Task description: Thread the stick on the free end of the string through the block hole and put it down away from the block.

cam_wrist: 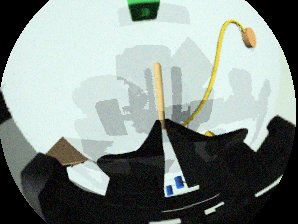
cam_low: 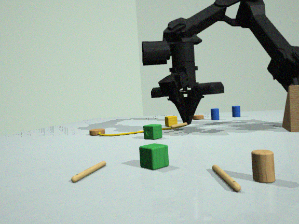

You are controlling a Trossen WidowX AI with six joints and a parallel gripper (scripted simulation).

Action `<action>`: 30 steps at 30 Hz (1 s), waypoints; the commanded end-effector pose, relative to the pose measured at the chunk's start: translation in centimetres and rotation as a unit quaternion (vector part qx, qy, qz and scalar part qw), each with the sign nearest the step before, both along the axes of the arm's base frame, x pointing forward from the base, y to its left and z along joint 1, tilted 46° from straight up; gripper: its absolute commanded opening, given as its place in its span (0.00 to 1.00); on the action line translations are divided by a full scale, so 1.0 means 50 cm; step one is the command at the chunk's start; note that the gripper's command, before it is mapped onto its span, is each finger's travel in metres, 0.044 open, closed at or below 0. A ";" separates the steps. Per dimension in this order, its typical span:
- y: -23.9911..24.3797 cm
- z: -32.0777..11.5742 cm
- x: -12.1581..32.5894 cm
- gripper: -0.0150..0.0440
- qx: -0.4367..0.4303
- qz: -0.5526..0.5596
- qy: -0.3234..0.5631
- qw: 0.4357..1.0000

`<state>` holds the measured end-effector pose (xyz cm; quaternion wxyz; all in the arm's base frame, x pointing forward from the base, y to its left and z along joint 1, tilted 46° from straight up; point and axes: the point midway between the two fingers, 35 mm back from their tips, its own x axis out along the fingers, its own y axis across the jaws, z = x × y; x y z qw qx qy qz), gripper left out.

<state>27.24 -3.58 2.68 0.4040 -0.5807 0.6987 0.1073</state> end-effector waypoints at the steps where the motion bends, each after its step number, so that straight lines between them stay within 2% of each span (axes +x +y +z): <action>1: 0.009 -0.010 0.008 0.25 0.002 -0.002 -0.001 1.000; 30: 0.058 -0.061 0.037 0.25 0.002 -0.002 -0.002 1.000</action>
